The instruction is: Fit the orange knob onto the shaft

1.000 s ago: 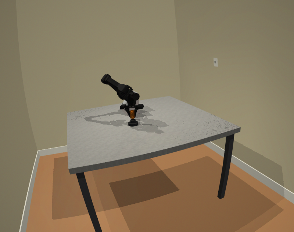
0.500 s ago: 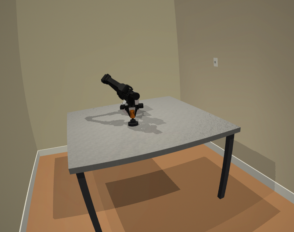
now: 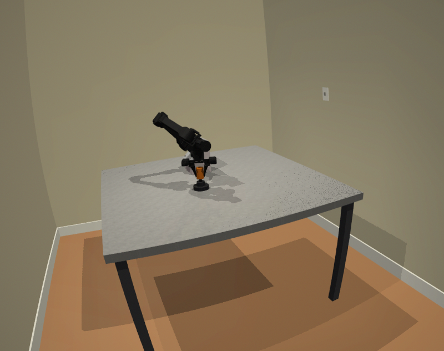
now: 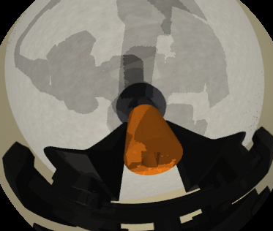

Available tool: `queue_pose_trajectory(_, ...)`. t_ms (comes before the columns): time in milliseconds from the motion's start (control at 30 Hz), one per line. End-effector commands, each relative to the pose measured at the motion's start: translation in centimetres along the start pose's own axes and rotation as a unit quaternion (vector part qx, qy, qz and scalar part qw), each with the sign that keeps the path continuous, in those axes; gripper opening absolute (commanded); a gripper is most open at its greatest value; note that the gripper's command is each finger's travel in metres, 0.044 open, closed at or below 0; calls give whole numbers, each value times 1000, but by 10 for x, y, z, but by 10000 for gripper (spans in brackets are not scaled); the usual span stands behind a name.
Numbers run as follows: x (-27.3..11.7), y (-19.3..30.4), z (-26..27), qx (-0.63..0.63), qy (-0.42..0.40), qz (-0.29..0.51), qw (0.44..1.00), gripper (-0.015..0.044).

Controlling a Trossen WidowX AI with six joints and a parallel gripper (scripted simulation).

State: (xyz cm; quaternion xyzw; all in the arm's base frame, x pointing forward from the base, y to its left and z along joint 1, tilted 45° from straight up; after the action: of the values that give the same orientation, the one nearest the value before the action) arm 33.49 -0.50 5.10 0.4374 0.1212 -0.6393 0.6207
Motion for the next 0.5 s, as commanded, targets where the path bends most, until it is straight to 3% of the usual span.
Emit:
queue_pose_trajectory(0,1,0,0,-3,0,0,1000,0)
queue_pose_trajectory(467,-4,1,2,-3,0,0,1000,0)
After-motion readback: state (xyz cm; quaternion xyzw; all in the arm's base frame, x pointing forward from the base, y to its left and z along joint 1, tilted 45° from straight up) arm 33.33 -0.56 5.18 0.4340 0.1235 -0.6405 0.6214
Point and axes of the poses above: the point midway between the two fingers, 35 mm back from their tips, its own x axis out along the fingers, its own z axis across the jaws, y = z × x, the point moved 1 cm from there along -x, back along the fingers, and after that the axes turned 12 degrees about x, right-handed, at the moved point
